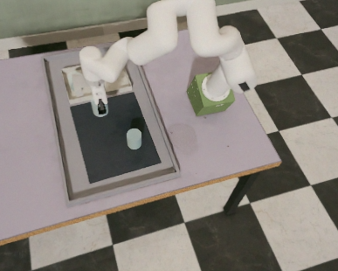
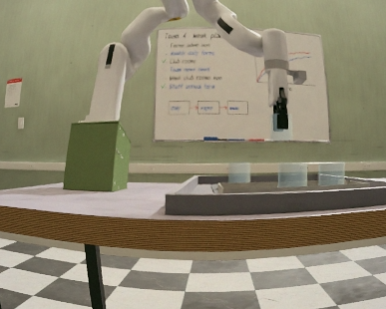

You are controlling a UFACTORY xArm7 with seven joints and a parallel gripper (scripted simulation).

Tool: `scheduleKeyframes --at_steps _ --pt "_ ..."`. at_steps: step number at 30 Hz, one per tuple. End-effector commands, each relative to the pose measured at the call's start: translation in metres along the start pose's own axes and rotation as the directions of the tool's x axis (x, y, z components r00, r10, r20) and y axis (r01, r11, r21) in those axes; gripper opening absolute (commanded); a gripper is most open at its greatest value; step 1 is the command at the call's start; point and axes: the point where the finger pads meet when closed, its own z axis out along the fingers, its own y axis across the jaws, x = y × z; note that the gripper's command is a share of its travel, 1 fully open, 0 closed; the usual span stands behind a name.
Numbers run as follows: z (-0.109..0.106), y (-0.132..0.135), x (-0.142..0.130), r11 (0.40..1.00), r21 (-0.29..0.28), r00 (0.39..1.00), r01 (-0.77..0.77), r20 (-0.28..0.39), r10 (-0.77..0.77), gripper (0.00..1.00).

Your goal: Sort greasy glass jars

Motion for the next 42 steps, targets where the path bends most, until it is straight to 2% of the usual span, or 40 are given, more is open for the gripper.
scheduleKeyframes --at_steps 1,42 --pt "-0.003 0.02 -0.006 1.0 -0.001 1.0 0.0 -0.007 0.0 0.0" --pt "-0.002 0.131 -0.052 1.0 -0.001 1.0 0.0 -0.007 0.0 0.0"
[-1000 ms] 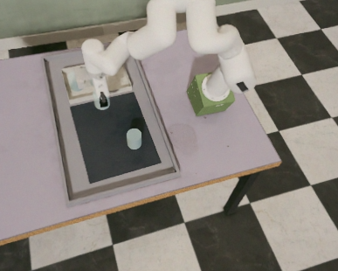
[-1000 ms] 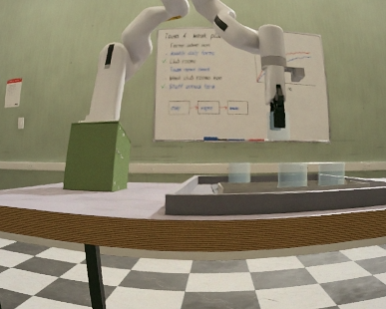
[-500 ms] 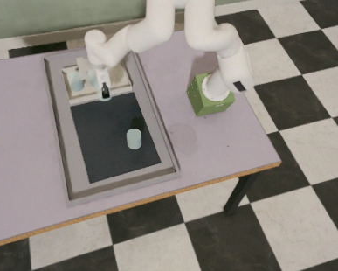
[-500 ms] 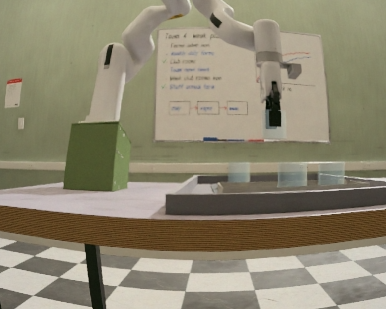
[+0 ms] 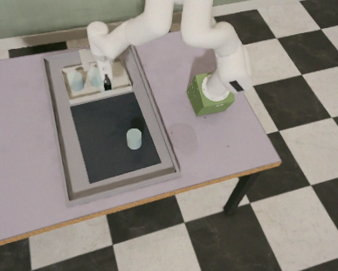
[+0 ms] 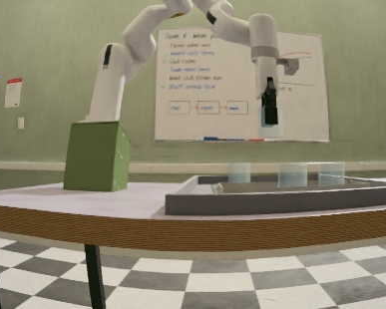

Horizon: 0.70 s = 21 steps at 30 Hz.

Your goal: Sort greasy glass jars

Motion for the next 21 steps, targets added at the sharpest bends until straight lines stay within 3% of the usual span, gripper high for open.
scheduleKeyframes --at_steps 1,21 --pt "-0.002 0.015 -0.004 1.0 -0.002 1.0 0.0 -0.006 0.0 0.0" --pt "-0.002 0.07 -0.027 1.0 -0.002 1.0 0.0 -0.006 0.0 0.0"
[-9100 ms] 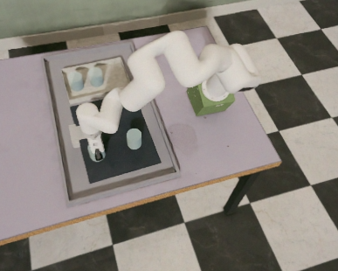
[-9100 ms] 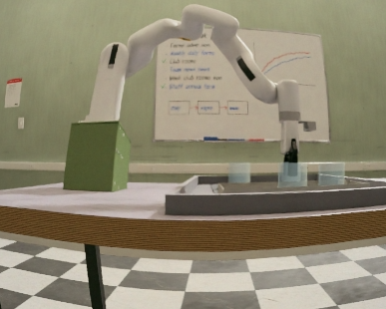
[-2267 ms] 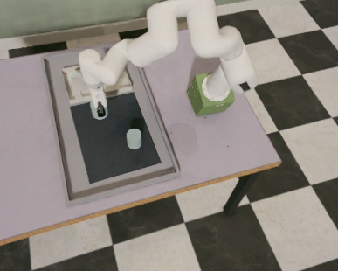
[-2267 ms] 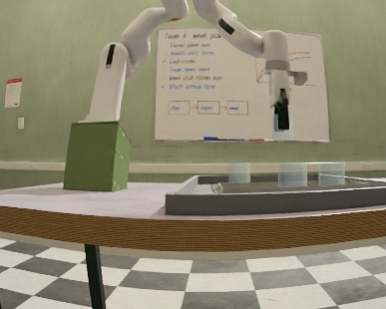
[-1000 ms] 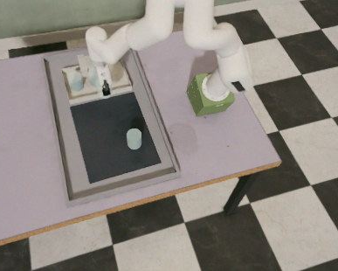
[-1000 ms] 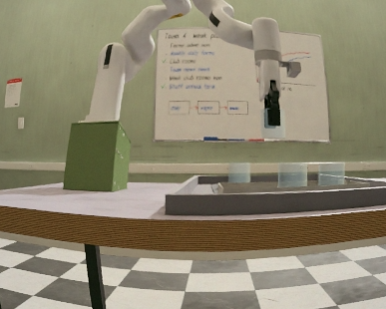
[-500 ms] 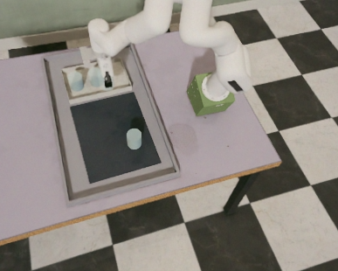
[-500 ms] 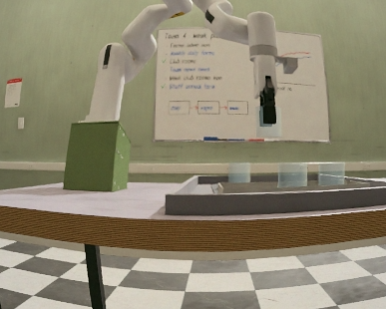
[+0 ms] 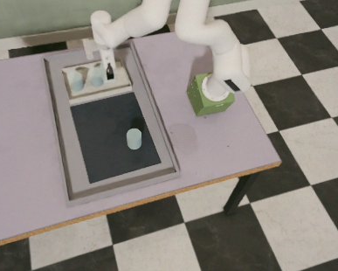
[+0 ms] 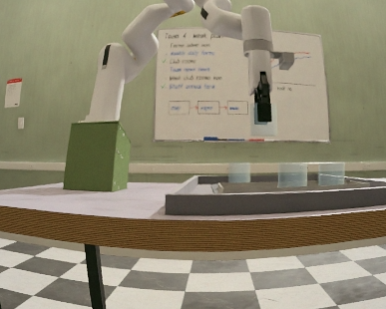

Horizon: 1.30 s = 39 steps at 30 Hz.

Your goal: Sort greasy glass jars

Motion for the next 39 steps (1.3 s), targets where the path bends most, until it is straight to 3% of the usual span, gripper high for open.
scheduleKeyframes --at_steps 1,29,39 --pt "-0.002 0.018 -0.005 1.0 -0.003 1.0 0.0 -0.005 0.0 0.0" --pt "-0.002 0.098 -0.038 1.0 -0.003 1.0 0.0 -0.005 0.0 0.0" --pt "-0.002 0.11 -0.043 1.0 -0.003 1.0 0.0 -0.005 0.0 0.0"
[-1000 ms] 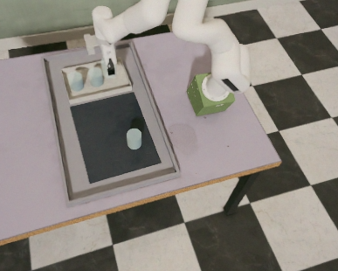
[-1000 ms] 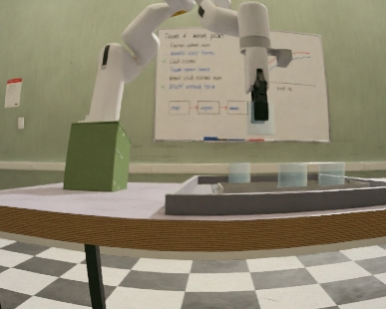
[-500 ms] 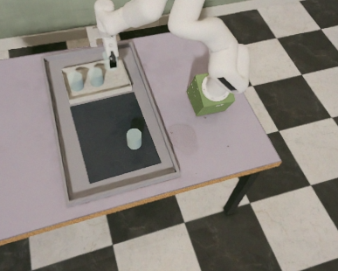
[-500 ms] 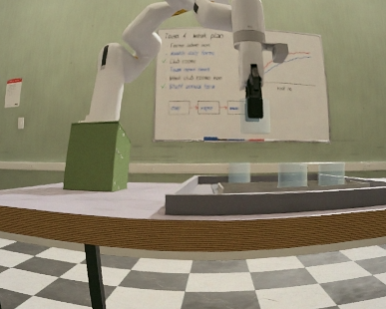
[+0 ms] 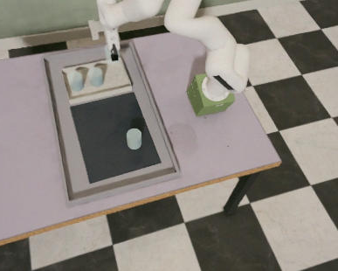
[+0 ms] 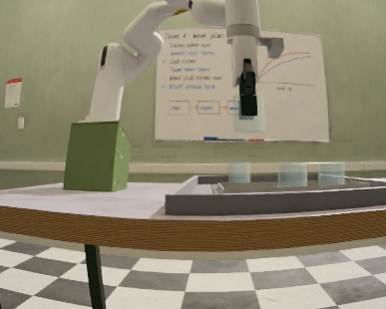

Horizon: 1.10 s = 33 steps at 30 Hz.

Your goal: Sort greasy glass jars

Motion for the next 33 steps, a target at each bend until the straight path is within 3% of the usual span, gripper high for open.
scheduleKeyframes --at_steps 1,10,33 --pt "-0.003 0.007 0.0 1.0 -0.004 1.0 0.001 -0.004 -0.001 0.0" --pt "-0.003 0.007 0.0 1.0 -0.004 1.0 0.001 -0.004 -0.001 0.0" --pt "0.053 0.007 0.0 1.0 -0.004 1.0 0.001 -0.004 -0.001 0.0"
